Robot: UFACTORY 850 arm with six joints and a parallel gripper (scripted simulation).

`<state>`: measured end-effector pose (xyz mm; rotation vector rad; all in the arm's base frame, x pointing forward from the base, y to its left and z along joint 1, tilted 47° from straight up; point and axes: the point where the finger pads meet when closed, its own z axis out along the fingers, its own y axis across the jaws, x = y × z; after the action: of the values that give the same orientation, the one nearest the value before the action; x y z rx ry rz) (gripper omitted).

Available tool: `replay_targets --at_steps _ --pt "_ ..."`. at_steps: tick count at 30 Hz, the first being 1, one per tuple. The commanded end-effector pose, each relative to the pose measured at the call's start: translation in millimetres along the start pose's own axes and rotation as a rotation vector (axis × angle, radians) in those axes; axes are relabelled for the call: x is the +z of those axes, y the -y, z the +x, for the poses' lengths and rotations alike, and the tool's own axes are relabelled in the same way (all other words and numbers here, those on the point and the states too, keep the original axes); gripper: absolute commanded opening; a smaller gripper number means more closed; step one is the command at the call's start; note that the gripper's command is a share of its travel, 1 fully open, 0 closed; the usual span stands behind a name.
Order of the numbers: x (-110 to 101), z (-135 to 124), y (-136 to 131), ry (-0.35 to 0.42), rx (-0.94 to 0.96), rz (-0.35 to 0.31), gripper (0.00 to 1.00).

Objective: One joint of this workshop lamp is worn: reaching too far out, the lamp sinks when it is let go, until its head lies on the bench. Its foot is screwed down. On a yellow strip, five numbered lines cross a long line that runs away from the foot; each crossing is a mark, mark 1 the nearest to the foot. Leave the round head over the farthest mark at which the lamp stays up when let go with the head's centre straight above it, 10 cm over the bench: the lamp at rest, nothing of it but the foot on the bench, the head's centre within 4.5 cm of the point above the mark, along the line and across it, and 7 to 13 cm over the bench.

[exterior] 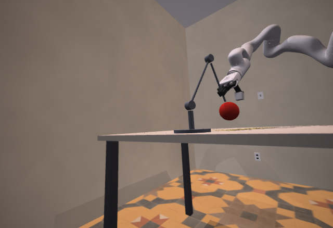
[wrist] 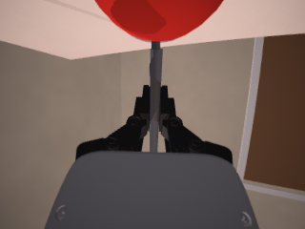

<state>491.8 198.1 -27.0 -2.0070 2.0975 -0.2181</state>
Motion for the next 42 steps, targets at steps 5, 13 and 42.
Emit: replay_targets --at_steps 5,13,42 --pt "-2.3 1.1 0.8 0.001 -0.001 0.001 0.0" --pt "-3.3 2.0 0.9 0.001 -0.001 0.001 0.0" --pt "-3.0 1.9 0.7 0.001 -0.001 0.001 1.0"
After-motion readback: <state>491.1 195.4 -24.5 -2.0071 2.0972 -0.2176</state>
